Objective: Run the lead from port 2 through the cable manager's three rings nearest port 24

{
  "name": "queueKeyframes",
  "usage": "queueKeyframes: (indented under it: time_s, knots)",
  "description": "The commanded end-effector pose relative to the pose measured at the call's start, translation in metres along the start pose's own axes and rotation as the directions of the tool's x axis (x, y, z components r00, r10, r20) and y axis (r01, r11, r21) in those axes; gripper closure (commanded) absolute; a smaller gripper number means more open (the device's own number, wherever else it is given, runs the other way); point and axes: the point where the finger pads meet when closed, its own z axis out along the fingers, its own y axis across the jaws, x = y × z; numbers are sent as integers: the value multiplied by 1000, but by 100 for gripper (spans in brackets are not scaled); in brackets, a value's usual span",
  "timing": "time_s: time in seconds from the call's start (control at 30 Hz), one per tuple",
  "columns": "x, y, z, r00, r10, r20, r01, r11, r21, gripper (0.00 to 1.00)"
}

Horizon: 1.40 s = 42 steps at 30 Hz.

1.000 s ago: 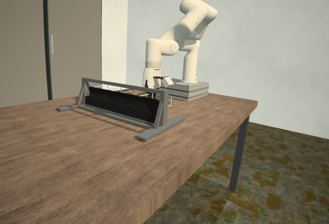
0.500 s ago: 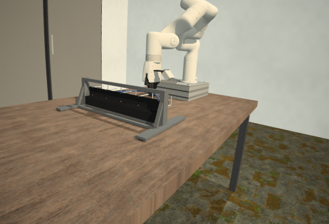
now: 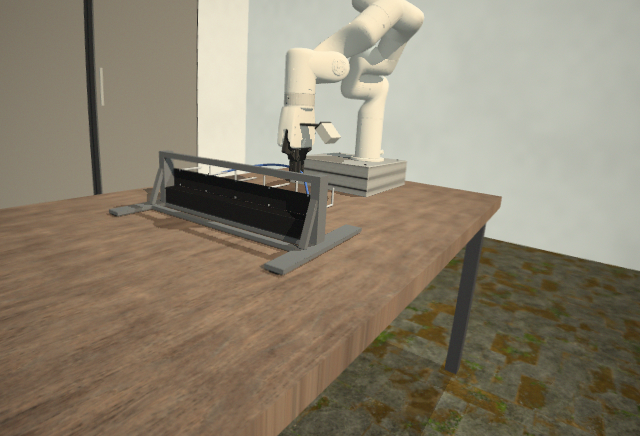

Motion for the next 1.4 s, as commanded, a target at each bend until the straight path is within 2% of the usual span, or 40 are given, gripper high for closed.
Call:
queueKeyframes:
  time_s: [0.0, 0.57, 0.63, 0.73, 0.8, 1.37]
  knots:
    - [-2, 1, -7, 1000, 3, 1, -3, 1000, -3, 100]
    - [-2, 2, -15, 1000, 3, 1, -3, 1000, -4, 100]
    - [-4, 16, -16, 1000, -2, 2, 2, 1000, -6, 100]
    - [-9, 53, -16, 1000, -19, 2, 19, 1000, -5, 100]
    - [-11, 64, -15, 1000, -25, 1, 25, 1000, -3, 100]
    - [-11, 65, -14, 1000, -25, 1, 25, 1000, -3, 100]
